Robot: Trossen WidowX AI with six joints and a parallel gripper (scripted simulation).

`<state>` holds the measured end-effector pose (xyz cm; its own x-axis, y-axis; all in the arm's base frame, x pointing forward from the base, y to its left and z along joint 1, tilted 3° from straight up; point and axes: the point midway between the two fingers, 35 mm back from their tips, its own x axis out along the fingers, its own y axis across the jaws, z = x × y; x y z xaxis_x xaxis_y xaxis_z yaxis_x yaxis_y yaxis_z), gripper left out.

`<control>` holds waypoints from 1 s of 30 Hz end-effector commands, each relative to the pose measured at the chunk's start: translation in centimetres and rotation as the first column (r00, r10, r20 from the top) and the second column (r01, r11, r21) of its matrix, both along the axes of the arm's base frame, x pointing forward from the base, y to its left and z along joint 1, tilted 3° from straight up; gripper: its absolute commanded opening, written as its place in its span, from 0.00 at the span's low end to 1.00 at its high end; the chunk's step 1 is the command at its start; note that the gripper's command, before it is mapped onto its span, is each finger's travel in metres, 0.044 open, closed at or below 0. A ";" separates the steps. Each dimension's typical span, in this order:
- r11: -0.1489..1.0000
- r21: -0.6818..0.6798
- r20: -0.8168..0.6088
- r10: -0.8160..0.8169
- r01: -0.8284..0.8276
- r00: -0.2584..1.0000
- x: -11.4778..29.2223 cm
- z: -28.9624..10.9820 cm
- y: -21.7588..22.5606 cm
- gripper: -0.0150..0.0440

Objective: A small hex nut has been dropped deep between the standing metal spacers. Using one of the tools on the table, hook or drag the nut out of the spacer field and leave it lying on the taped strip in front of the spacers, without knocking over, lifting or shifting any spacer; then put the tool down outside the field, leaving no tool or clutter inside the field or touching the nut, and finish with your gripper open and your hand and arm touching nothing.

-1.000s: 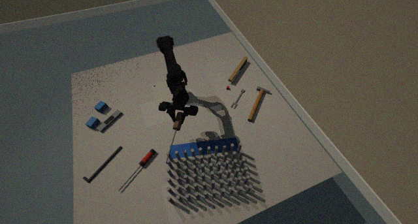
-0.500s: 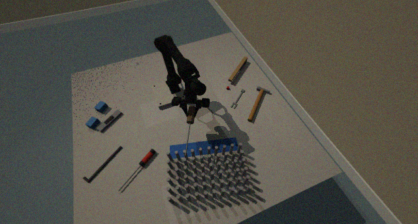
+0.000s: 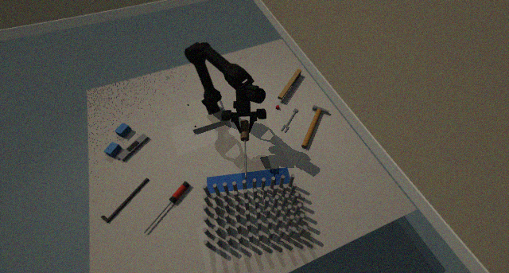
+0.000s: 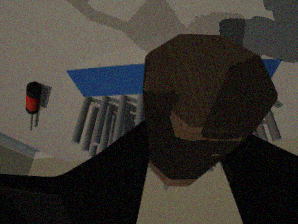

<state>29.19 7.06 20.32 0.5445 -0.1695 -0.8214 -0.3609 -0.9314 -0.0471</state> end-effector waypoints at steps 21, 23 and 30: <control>0.996 -0.010 0.031 0.087 -0.087 0.996 -1.6 -3.4 5.0 0.25; 0.996 -0.010 0.031 0.087 -0.086 0.996 -1.4 -4.4 5.1 0.25; 0.996 -0.009 0.032 0.085 -0.084 0.996 -1.0 -8.1 5.3 0.25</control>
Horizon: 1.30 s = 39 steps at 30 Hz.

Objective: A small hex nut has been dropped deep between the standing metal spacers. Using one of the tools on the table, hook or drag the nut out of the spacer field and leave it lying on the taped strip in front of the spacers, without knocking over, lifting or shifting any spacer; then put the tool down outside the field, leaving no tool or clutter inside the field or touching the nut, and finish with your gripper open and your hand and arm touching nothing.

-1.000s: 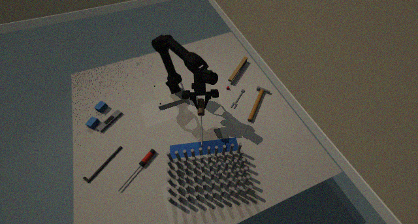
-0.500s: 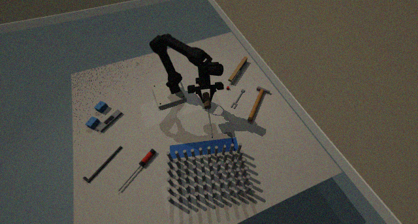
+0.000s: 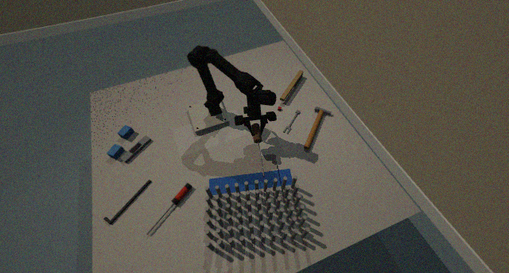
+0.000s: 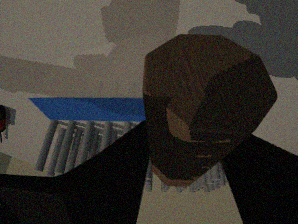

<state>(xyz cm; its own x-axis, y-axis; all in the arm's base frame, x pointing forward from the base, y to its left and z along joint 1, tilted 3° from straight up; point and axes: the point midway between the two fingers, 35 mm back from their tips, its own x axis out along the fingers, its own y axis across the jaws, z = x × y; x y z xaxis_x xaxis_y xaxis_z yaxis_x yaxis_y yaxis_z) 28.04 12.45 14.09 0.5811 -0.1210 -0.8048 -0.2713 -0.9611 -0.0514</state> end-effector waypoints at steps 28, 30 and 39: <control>1.000 -0.002 0.007 -0.010 0.010 1.000 0.0 -9.0 -0.8 0.25; 1.000 -0.002 0.007 -0.010 0.010 1.000 0.2 -9.0 -0.8 0.25; 1.000 -0.002 0.007 -0.009 0.009 1.000 0.9 -8.9 -1.0 0.25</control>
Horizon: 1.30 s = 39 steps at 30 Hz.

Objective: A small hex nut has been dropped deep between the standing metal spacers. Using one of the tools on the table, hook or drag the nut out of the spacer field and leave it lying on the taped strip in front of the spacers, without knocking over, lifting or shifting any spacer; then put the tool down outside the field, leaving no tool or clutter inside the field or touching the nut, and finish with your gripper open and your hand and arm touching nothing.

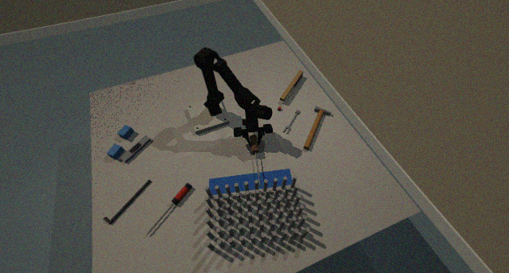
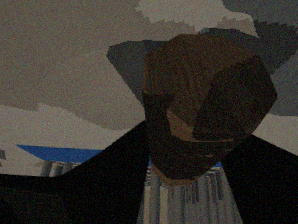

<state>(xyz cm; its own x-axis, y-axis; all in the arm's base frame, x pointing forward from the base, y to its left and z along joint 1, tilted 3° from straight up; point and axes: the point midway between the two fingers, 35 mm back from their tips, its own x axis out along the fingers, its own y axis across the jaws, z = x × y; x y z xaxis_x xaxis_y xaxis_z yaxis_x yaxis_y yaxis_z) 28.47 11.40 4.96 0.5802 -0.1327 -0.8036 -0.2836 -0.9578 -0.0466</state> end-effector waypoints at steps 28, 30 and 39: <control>1.000 0.002 0.008 0.005 -0.005 1.000 2.8 0.4 -0.5 0.25; 1.000 0.002 0.008 0.005 -0.005 1.000 3.0 0.4 -0.6 0.25; 1.000 0.001 0.008 0.005 -0.005 1.000 3.8 0.4 -0.8 0.25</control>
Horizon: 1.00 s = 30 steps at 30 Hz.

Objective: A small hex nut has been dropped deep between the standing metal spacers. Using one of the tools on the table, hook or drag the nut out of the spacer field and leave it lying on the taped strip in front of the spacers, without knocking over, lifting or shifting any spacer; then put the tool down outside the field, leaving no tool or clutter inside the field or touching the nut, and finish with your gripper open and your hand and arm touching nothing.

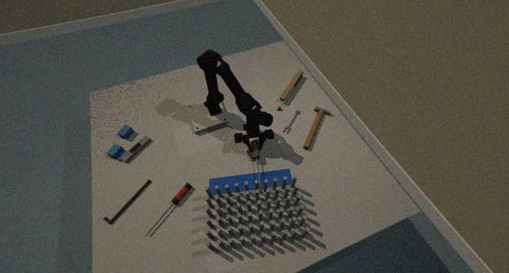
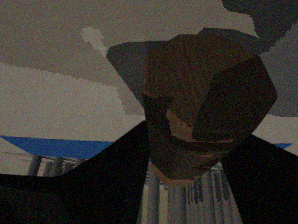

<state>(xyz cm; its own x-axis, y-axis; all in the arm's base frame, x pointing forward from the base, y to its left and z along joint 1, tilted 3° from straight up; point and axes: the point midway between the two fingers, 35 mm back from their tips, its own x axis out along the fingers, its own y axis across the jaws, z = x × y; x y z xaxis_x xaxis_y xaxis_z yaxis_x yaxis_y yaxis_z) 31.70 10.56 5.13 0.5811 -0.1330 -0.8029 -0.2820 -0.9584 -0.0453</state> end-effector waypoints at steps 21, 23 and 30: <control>1.000 0.002 0.009 0.004 -0.004 1.000 2.4 0.4 -0.5 0.25; 1.000 0.002 0.010 0.004 -0.004 1.000 2.6 0.4 -0.6 0.25; 1.000 0.002 0.010 0.004 -0.004 1.000 3.2 0.5 -0.8 0.25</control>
<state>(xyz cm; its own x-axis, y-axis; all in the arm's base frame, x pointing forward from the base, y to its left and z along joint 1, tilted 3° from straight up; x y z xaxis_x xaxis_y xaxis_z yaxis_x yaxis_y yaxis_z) 34.34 9.79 5.33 0.5827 -0.1339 -0.8016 -0.2822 -0.9583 -0.0450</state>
